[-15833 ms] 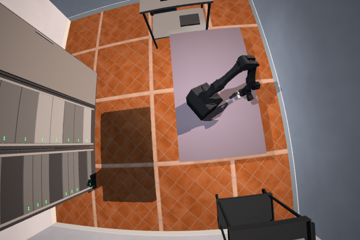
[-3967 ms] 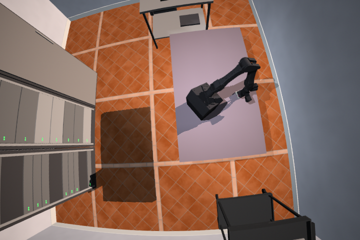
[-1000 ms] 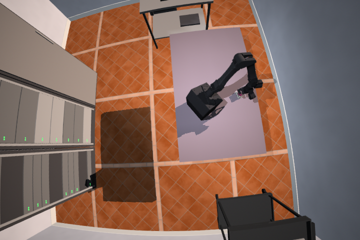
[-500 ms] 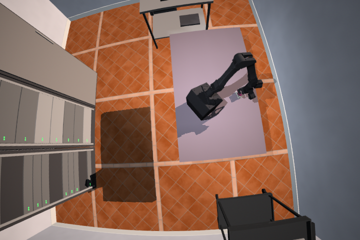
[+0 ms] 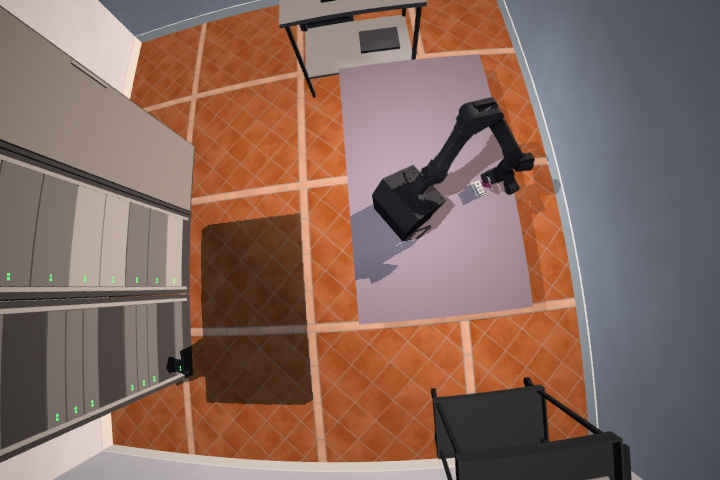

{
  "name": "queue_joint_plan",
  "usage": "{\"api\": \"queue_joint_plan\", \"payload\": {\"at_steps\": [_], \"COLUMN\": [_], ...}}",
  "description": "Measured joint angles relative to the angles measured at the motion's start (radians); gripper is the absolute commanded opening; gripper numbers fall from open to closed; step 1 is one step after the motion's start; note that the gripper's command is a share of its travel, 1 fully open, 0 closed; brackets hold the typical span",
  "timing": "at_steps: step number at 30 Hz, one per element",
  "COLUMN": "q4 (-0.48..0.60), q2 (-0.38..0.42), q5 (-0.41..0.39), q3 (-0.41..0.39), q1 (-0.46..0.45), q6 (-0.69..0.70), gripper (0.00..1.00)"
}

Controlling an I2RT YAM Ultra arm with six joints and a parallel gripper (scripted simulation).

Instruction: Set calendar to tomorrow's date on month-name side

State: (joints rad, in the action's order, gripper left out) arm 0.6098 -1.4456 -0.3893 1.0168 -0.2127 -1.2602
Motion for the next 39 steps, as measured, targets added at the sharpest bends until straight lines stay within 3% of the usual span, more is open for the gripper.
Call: {"api": "queue_joint_plan", "payload": {"at_steps": [12,39], "q4": [0.127,0.142], "q2": [0.046,0.047], "q5": [-0.017,-0.017], "q3": [0.034,0.034], "q1": [-0.036,-0.036], "q6": [0.042,0.044], "gripper": [1.0,1.0]}}
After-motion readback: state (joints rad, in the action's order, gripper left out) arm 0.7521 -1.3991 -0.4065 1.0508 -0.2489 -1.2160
